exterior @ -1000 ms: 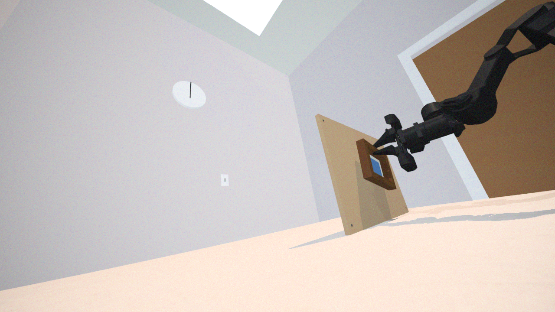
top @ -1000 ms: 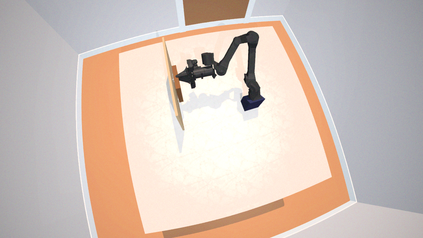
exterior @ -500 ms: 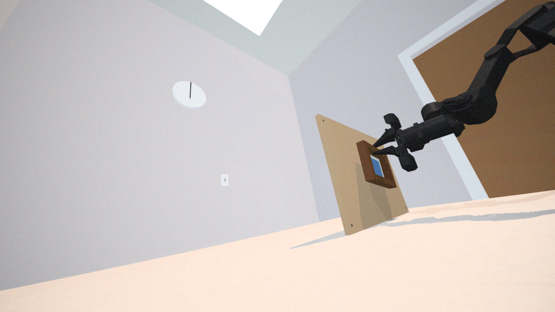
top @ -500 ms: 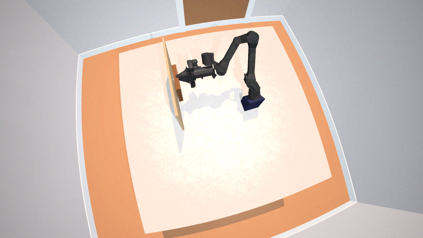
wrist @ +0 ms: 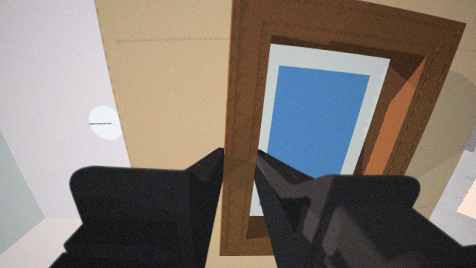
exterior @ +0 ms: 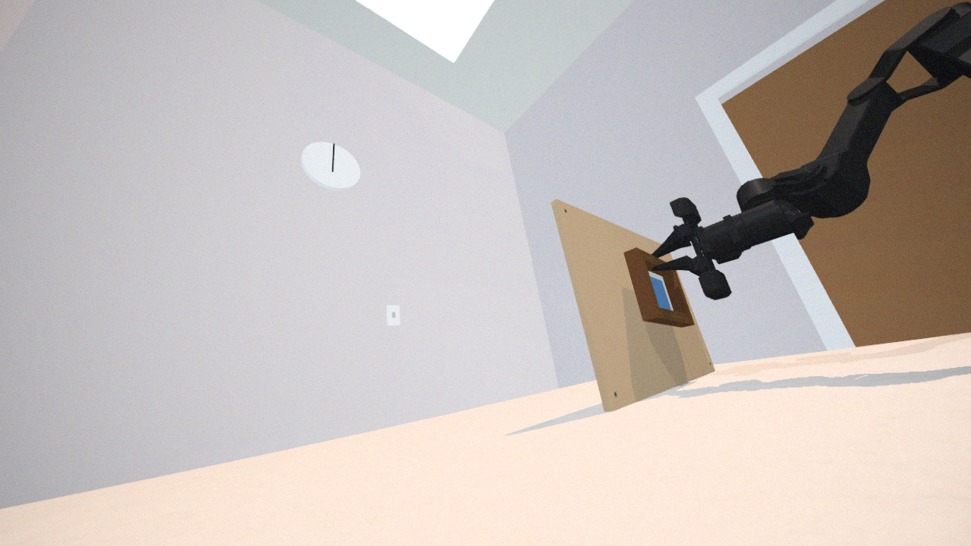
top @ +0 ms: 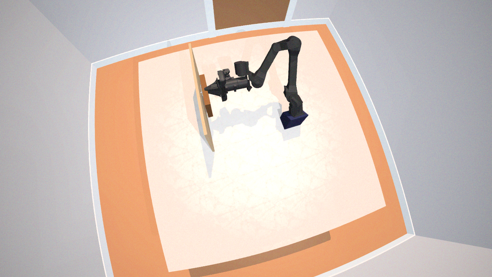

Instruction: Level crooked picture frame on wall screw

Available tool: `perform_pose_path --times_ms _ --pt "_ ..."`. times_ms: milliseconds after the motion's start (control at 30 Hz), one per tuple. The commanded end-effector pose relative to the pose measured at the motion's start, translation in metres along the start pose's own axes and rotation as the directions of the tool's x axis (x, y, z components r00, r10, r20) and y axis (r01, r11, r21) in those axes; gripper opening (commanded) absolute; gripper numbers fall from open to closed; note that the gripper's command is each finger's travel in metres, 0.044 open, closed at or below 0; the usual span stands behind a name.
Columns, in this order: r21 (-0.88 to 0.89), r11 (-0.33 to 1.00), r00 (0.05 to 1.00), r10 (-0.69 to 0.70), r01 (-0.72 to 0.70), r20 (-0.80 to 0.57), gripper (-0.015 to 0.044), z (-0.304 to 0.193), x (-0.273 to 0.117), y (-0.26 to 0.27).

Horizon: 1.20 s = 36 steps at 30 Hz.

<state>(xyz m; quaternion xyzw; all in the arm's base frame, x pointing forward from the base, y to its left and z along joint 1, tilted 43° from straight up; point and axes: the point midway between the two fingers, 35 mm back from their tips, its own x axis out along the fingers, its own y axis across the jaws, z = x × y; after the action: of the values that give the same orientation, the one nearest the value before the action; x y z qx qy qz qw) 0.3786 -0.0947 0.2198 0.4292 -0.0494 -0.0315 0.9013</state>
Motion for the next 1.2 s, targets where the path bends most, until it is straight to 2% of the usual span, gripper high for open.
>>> perform_pose_path --times_ms 0,400,733,900,1167 --pt "-0.025 1.000 1.000 -0.003 0.003 0.001 0.0000 0.000 0.000 0.000" --pt "-0.091 0.996 1.000 -0.004 0.004 0.001 0.0000 0.000 0.000 0.000" --pt "-0.070 0.998 1.000 0.000 0.000 -0.001 0.0260 0.000 0.000 0.000" --pt "-0.041 0.999 1.000 0.000 0.000 0.000 0.0260 0.001 -0.006 0.001" --pt "0.304 0.953 1.000 -0.008 0.007 0.000 0.0260 0.004 -0.079 -0.002"
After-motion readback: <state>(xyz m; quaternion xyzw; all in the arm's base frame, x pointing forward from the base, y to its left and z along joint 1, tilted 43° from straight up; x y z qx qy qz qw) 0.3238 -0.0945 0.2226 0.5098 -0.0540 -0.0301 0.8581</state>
